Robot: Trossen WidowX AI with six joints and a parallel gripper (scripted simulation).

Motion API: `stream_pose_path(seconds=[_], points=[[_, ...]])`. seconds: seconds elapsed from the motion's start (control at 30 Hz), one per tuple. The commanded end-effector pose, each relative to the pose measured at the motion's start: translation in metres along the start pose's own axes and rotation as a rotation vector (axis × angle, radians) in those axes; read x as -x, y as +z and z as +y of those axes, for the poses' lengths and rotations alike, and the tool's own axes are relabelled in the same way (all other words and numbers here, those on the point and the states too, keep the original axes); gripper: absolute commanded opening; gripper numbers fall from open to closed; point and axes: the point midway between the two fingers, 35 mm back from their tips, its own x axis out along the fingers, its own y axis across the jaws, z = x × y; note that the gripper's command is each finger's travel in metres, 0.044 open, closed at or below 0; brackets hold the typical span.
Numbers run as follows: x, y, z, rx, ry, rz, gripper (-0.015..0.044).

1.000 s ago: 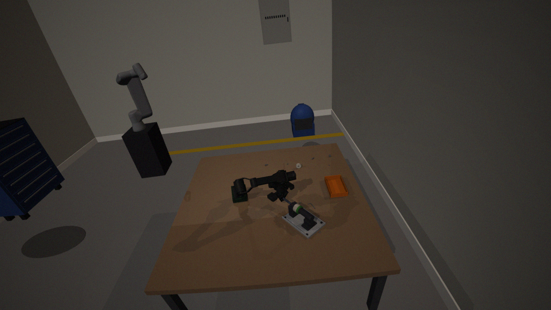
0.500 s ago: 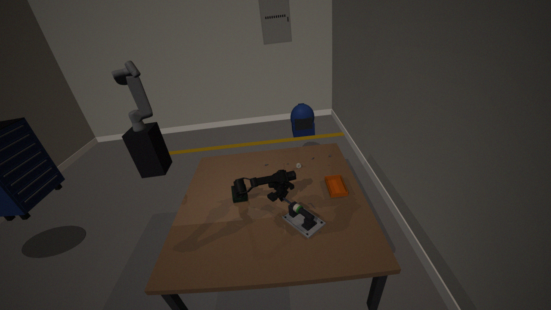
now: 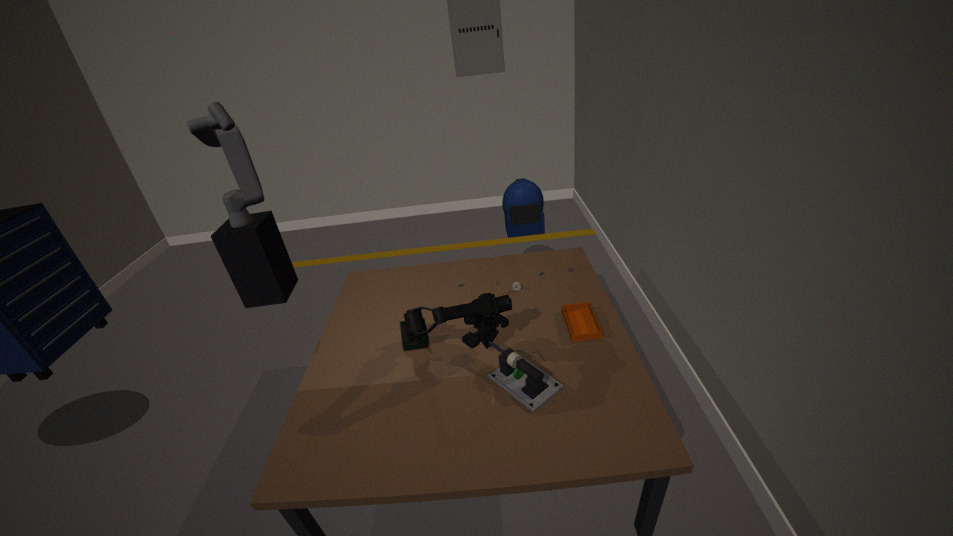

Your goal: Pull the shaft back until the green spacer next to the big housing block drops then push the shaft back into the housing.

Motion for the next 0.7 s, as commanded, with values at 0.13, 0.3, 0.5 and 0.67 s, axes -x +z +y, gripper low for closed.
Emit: stream_pose_path(seconds=[0.13, 0.3, 0.5, 0.67], points=[[0.0002, 0.0011, -0.0003, -0.006, -0.002, -0.001, 0.0], [0.0, 0.0006, 0.0, 0.0, 0.0, 0.0, 0.0], [0.0, 0.0006, 0.0, 0.0, 0.0, 0.0, 0.0], [0.0, 0.0006, 0.0, 0.0, 0.0, 0.0, 0.0]])
